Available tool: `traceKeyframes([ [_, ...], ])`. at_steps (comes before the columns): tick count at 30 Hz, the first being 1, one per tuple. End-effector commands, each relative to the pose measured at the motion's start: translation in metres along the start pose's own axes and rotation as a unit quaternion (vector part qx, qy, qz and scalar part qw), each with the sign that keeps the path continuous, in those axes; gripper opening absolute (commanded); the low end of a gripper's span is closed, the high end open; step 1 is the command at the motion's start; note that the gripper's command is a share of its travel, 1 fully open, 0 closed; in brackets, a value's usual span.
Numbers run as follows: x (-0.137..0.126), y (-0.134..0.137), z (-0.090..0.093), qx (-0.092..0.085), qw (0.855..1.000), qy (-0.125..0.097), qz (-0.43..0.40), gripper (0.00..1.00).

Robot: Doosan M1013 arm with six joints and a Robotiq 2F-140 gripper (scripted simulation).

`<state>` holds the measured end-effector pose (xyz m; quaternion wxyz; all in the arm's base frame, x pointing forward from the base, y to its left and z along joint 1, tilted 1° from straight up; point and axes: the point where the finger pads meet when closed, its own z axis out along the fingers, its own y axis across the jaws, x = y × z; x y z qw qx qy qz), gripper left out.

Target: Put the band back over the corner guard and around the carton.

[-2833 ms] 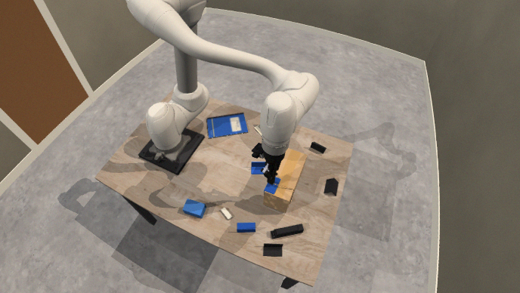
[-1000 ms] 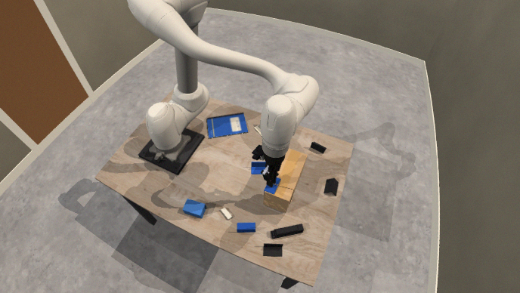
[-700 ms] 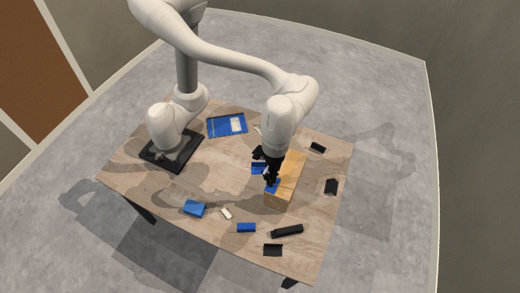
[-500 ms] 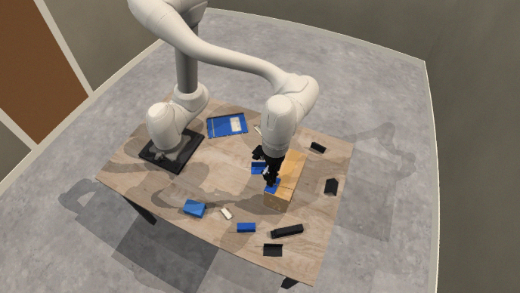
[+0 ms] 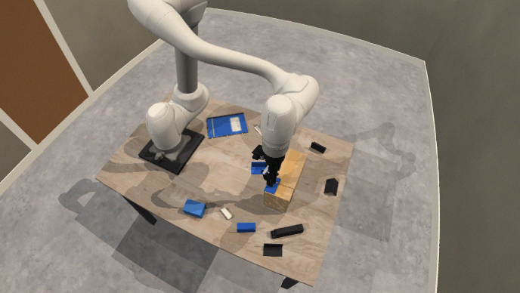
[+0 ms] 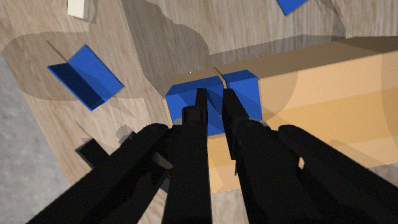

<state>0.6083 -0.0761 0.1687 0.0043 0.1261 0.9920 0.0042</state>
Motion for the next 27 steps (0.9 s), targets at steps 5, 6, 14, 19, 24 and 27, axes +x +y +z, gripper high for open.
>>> traceKeyframes([
  [5, 0.000, 0.000, -0.003, 0.000, 1.000, -0.001, 0.000, 0.18],
  [6, 0.000, 0.000, -0.003, 0.000, 1.000, -0.001, 0.000, 0.18],
  [14, 0.000, 0.000, -0.009, 0.000, 1.000, -0.001, 0.000, 0.18],
  [19, 0.000, 0.000, -0.012, 0.000, 1.000, -0.001, 0.000, 0.18],
  [24, 0.000, 0.000, -0.017, 0.000, 1.000, -0.001, 0.000, 0.18],
  [27, 0.000, 0.000, -0.019, 0.000, 1.000, -0.001, 0.000, 0.18],
])
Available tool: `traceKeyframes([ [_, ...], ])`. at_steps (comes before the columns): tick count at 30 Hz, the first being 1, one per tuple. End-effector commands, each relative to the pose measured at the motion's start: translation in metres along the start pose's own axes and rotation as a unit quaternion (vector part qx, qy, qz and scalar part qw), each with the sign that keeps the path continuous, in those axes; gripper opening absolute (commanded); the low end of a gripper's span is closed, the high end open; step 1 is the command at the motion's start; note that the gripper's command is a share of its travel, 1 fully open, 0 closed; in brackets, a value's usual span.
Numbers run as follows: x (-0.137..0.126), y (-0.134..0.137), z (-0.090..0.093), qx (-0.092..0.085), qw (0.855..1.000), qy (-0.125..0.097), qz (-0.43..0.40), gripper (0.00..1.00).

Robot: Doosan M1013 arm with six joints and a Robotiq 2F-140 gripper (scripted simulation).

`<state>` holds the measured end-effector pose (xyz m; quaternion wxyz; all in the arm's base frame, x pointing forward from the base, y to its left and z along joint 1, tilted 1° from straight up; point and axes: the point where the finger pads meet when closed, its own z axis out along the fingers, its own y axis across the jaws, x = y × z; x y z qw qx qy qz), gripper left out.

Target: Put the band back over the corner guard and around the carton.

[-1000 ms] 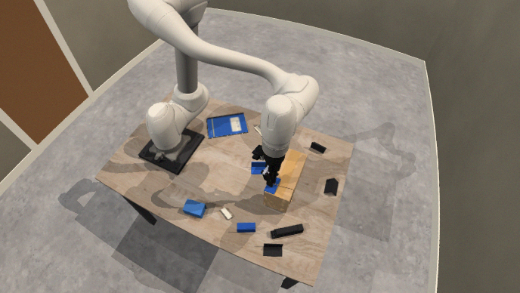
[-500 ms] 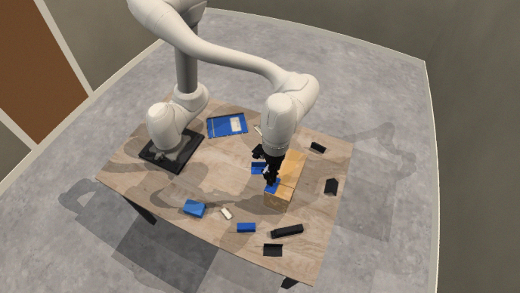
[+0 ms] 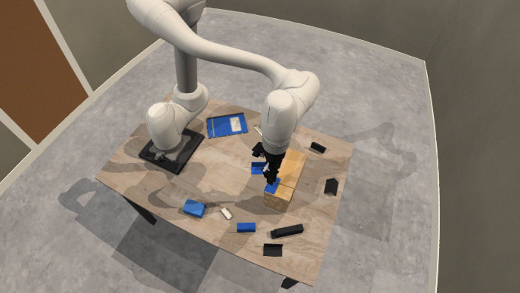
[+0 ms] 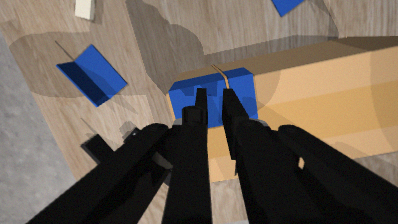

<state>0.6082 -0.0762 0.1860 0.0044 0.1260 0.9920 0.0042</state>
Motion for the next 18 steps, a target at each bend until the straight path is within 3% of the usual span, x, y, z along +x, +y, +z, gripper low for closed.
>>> traceKeyframes([
  [1, -0.0003, 0.0000, -0.0029, 0.000, 1.000, -0.001, 0.000, 0.18],
  [18, -0.0003, 0.0000, -0.0116, 0.000, 1.000, -0.001, 0.000, 0.18],
])
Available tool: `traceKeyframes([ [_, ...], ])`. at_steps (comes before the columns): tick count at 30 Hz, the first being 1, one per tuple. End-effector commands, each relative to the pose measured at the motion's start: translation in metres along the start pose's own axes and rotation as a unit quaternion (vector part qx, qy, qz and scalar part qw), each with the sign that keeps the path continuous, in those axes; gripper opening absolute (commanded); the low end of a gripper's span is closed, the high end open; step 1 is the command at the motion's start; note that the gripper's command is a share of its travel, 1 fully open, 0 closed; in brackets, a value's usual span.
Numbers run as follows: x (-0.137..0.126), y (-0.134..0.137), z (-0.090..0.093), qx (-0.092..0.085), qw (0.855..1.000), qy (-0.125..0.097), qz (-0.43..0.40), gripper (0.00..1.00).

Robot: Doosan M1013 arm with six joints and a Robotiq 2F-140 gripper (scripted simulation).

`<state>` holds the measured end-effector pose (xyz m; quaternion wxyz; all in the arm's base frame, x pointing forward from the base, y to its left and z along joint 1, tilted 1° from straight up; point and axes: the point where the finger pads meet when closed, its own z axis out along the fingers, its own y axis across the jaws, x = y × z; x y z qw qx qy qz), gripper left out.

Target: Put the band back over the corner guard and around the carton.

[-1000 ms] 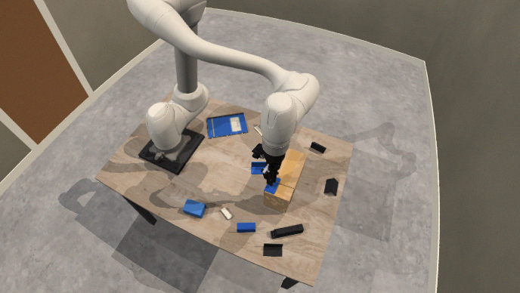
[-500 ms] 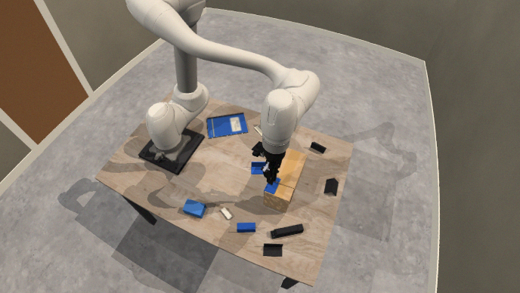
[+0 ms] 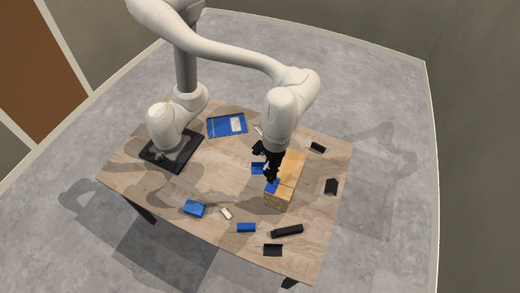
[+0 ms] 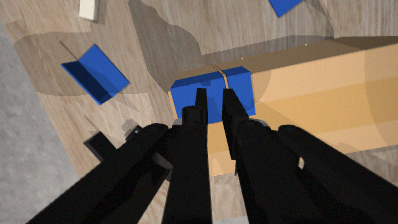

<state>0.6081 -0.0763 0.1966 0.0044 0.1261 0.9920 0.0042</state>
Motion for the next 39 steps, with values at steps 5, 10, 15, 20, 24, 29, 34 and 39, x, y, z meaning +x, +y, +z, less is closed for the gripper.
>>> traceKeyframes([
  [5, 0.000, 0.000, -0.002, 0.000, 1.000, -0.001, 0.000, 0.18],
  [10, 0.000, 0.000, -0.002, 0.000, 1.000, -0.001, 0.000, 0.18],
  [15, 0.000, 0.000, -0.002, 0.000, 1.000, -0.001, 0.000, 0.18],
  [20, 0.000, 0.000, -0.002, 0.000, 1.000, -0.001, 0.000, 0.18],
  [24, -0.007, 0.003, -0.002, 0.000, 1.000, -0.001, -0.010, 0.18],
  [29, -0.074, 0.034, 0.002, 0.000, 0.993, -0.001, -0.119, 0.18],
  [34, -0.080, 0.037, 0.003, 0.000, 0.992, -0.001, -0.129, 0.18],
  [39, -0.080, 0.037, 0.003, 0.000, 0.992, -0.001, -0.129, 0.18],
])
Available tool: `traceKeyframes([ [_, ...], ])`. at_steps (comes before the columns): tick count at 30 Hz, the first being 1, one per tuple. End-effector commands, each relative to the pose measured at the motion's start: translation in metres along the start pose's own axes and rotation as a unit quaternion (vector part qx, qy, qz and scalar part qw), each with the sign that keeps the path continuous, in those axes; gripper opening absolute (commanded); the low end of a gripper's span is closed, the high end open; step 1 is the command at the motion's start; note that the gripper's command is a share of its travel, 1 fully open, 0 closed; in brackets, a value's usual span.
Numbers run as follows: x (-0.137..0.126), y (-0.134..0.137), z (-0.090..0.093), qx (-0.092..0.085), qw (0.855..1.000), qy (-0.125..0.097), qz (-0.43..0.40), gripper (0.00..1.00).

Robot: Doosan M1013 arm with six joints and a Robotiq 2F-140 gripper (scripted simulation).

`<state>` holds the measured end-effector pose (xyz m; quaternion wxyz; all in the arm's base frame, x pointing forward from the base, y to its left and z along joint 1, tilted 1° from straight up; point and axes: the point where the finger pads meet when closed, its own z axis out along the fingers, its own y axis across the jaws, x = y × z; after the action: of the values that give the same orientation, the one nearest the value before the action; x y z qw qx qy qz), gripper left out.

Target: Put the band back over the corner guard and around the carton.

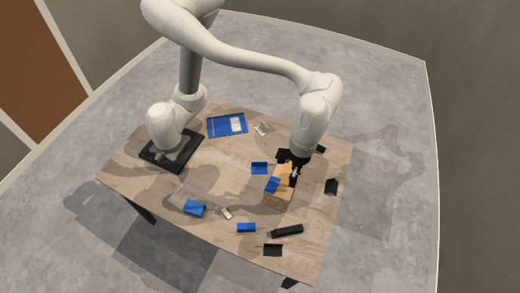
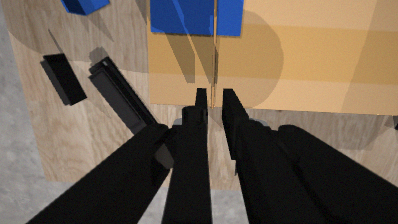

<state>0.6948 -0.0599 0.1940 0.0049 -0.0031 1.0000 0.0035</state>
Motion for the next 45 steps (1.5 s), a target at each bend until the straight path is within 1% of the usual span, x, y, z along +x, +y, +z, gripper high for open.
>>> traceKeyframes([
  [1, 0.000, 0.000, -0.001, 0.000, 1.000, -0.001, 0.000, 0.18],
  [22, 0.000, 0.000, 0.001, 0.000, 1.000, -0.001, 0.000, 0.18],
  [45, 0.000, 0.000, 0.014, 0.000, 1.000, -0.001, 0.000, 0.18],
])
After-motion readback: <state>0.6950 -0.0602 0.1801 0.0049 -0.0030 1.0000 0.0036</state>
